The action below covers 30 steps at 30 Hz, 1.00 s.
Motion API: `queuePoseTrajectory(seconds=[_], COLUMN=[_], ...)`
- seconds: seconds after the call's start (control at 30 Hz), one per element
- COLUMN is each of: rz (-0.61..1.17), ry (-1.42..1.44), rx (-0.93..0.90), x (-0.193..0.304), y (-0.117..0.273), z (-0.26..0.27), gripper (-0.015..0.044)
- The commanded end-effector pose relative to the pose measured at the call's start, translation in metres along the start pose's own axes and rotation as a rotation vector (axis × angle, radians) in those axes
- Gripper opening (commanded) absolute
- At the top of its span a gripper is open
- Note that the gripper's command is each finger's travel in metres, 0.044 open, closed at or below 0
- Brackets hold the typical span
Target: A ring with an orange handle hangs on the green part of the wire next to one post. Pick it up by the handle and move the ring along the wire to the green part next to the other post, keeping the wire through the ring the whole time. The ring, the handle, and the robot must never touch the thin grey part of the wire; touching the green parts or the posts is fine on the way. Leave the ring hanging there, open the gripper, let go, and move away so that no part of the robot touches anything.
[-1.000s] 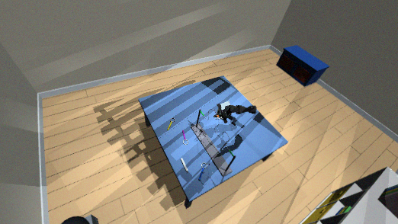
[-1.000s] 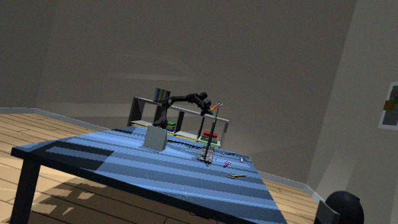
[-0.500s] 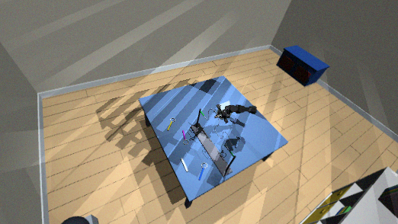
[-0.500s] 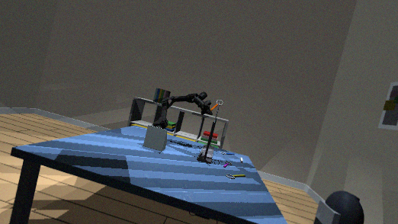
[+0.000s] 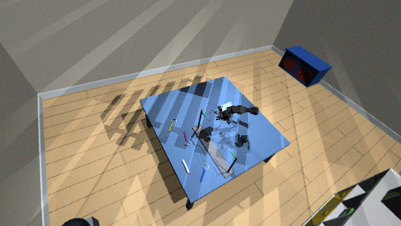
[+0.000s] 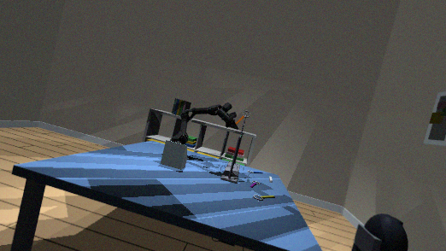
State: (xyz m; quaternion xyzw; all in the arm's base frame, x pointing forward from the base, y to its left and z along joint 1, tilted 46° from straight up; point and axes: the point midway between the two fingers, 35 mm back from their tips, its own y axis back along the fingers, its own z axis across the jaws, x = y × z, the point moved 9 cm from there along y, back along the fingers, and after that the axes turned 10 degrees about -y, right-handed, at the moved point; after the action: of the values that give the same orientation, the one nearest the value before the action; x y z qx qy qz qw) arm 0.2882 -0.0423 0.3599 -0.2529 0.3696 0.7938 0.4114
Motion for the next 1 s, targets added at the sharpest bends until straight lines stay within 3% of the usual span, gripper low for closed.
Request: queuePoseTrajectory(seconds=[0.0,0.97], rz=[0.002,-0.01], ry=[-0.044,-0.36], rx=[-0.022,-0.199], x=[0.0018,0.0057], y=[-0.0007,-0.0029], z=[-0.0016,-0.0026], gripper=[-0.015,-0.015])
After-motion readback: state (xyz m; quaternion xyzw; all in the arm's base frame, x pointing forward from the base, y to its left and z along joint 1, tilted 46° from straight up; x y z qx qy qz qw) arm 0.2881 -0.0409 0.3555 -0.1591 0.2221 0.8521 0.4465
